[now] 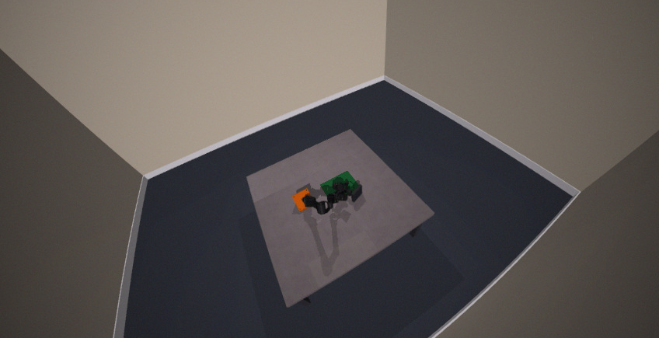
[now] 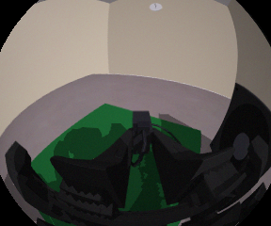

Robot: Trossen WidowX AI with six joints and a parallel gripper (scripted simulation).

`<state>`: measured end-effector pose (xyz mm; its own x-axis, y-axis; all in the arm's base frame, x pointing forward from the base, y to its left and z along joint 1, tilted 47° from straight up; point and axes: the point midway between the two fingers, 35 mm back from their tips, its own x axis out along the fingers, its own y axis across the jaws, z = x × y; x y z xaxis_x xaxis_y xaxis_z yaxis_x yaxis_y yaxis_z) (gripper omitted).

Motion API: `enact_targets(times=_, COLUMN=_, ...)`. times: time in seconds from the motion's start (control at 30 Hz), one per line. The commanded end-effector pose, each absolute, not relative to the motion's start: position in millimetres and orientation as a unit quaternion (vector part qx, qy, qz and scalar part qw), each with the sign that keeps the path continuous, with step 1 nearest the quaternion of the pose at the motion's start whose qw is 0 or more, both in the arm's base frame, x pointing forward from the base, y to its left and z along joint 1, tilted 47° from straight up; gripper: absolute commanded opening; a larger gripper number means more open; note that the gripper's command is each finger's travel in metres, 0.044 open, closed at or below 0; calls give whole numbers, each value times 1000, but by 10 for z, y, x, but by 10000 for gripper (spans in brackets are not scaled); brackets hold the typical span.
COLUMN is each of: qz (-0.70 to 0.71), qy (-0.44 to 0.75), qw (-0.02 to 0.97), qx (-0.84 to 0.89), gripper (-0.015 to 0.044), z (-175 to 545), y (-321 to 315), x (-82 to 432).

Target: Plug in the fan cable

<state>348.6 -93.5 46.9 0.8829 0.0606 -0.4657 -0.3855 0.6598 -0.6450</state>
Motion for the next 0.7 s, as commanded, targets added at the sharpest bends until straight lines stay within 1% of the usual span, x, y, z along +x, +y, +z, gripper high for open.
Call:
enact_targets(times=0.0, qz=128, qy=205, qw=887, qx=-394, gripper=0, z=437, y=-960, x=3481)
enact_targets(times=0.67, qz=129, qy=205, qw=886, qx=-395, gripper=0, z=312, y=-1094, x=3464)
